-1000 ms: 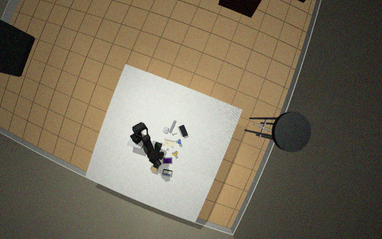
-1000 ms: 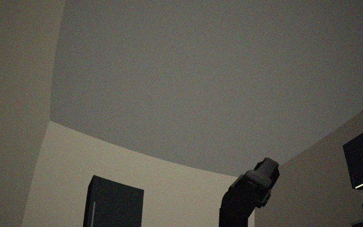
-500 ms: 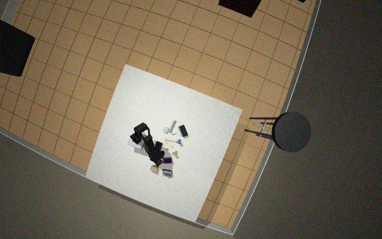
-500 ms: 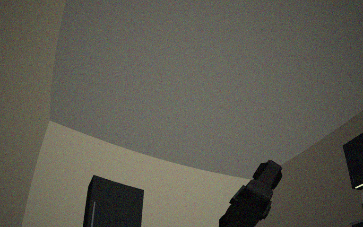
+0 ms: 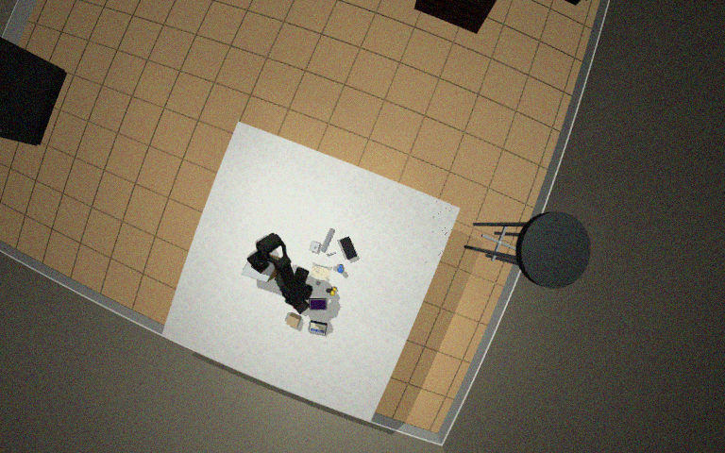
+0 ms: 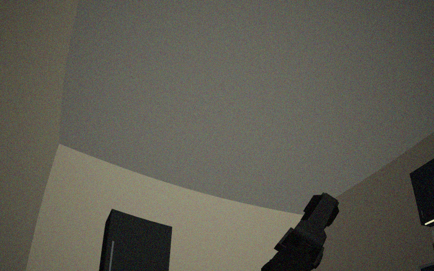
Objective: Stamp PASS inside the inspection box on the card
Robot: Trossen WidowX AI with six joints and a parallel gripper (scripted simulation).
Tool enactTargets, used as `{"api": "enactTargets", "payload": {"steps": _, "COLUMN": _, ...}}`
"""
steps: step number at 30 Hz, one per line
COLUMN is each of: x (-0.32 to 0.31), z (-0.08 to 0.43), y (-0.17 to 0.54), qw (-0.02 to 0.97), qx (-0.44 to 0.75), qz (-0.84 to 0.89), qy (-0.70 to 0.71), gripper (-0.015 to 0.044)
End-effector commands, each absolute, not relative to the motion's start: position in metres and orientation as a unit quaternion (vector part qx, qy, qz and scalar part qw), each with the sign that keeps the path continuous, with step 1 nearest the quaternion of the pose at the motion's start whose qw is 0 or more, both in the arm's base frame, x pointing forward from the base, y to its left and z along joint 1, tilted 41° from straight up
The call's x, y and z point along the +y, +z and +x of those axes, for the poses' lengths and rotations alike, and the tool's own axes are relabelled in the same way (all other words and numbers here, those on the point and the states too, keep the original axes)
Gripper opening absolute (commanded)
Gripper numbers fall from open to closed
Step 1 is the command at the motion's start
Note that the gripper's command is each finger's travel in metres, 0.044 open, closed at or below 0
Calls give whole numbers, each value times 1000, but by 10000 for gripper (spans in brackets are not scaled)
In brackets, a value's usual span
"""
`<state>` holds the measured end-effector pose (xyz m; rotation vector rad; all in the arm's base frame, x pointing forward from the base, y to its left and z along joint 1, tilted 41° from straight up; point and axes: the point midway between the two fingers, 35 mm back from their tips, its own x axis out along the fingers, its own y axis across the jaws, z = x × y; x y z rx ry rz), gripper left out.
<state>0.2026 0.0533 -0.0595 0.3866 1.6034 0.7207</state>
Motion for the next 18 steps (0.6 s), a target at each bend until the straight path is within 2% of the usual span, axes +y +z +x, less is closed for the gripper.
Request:
{"api": "enactTargets", "payload": {"steps": 1, "x": 53, "z": 203, "y": -59, "qw": 622, "qx": 697, "qz": 168, "qy": 314, "gripper": 171}}
{"api": "enactTargets", "payload": {"steps": 16, "x": 53, "z": 203, "y": -59, "qw": 622, "qx": 697, "qz": 168, "qy": 314, "gripper": 71}}
{"api": "enactTargets", "payload": {"steps": 18, "x": 53, "z": 203, "y": -59, "qw": 622, "qx": 697, "qz": 168, "qy": 314, "gripper": 19}}
